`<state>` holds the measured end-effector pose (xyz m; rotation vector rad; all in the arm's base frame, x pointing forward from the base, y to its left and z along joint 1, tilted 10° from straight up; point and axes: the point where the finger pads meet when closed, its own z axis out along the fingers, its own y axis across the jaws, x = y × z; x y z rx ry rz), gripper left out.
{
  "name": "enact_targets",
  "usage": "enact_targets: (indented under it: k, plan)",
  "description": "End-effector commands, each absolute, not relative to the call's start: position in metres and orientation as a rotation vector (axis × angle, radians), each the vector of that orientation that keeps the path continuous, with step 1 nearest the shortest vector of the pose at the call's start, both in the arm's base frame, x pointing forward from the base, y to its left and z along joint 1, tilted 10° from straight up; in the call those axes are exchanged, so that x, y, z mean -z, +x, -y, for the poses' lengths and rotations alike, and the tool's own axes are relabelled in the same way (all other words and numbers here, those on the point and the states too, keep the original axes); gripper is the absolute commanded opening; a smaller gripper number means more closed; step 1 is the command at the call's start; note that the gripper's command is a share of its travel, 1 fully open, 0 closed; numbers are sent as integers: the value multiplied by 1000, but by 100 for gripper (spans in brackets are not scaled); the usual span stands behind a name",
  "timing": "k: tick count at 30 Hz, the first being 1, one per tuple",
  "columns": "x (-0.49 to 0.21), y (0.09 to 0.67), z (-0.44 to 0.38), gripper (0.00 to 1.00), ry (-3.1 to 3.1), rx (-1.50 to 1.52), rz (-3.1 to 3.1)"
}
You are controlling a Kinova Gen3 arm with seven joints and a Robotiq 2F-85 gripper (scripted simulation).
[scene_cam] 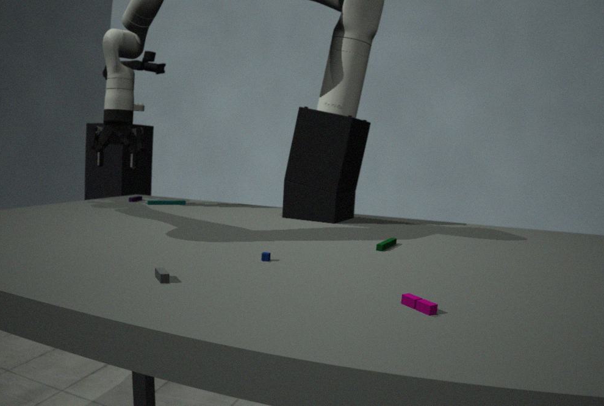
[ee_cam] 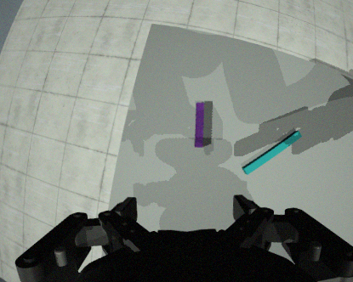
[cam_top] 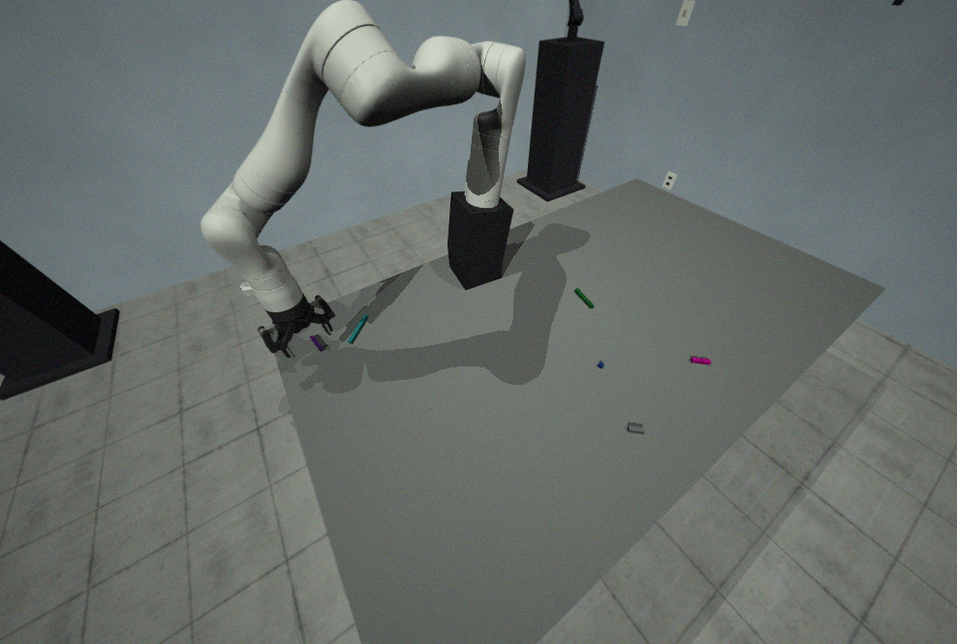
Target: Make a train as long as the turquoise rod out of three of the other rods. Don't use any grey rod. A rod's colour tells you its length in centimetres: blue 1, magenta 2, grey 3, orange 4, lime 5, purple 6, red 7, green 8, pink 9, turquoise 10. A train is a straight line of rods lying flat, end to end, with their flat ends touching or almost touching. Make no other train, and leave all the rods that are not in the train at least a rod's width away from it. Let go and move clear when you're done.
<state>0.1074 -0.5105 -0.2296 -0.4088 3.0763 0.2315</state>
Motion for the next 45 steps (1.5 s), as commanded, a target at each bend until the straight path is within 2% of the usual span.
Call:
enact_targets:
  k: [1,8,19,20,45]
  plan:
    - [233,73,513,100,-349,-240,-3082]
    - [238,32,509,100,-311,-251,-3082]
    - [239,23,508,100,-303,-253,-3081]
    - [239,23,508,24,-303,-253,-3081]
    - [239,23,508,24,-303,-253,-3081]
